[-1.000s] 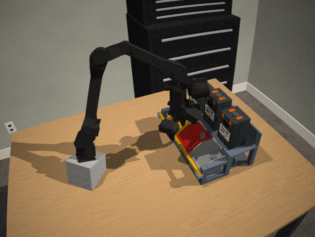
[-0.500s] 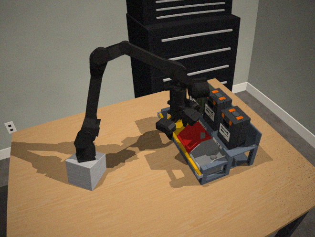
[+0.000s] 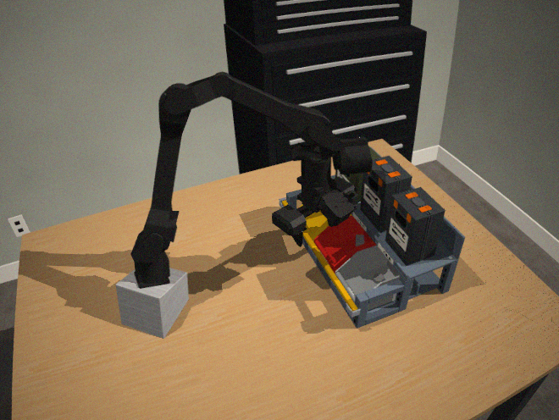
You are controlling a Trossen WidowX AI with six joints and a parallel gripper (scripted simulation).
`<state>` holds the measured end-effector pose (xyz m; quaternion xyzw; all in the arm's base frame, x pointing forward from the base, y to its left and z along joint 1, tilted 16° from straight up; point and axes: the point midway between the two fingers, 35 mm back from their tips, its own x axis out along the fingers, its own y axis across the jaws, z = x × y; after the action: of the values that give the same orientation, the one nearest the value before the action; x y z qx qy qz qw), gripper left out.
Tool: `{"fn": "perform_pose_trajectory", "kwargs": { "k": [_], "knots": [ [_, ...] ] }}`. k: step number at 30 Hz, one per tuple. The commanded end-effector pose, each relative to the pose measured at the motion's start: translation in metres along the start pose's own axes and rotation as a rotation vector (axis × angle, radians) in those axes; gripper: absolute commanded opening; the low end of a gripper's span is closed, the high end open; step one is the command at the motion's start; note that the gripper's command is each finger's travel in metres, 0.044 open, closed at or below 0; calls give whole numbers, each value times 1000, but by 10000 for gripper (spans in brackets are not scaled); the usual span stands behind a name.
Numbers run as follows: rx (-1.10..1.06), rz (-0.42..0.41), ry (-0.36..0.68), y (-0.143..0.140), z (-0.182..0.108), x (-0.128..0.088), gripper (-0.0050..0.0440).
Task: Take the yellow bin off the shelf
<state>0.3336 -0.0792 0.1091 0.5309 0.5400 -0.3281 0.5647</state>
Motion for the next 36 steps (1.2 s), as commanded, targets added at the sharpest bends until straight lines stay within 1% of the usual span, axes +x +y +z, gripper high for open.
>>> {"fn": "perform_pose_trajectory", "kwargs": {
  "k": [1, 3, 15, 20, 32, 33, 36],
  "knots": [
    [115, 23, -15, 4, 0, -8, 440],
    [219, 23, -14, 4, 0, -8, 440],
    [219, 23, -14, 4, 0, -8, 440],
    [329, 24, -14, 4, 0, -8, 440],
    [329, 24, -14, 4, 0, -8, 440],
    [325, 24, -12, 4, 0, -8, 210],
    [325, 24, -12, 4, 0, -8, 210]
  ]
}}
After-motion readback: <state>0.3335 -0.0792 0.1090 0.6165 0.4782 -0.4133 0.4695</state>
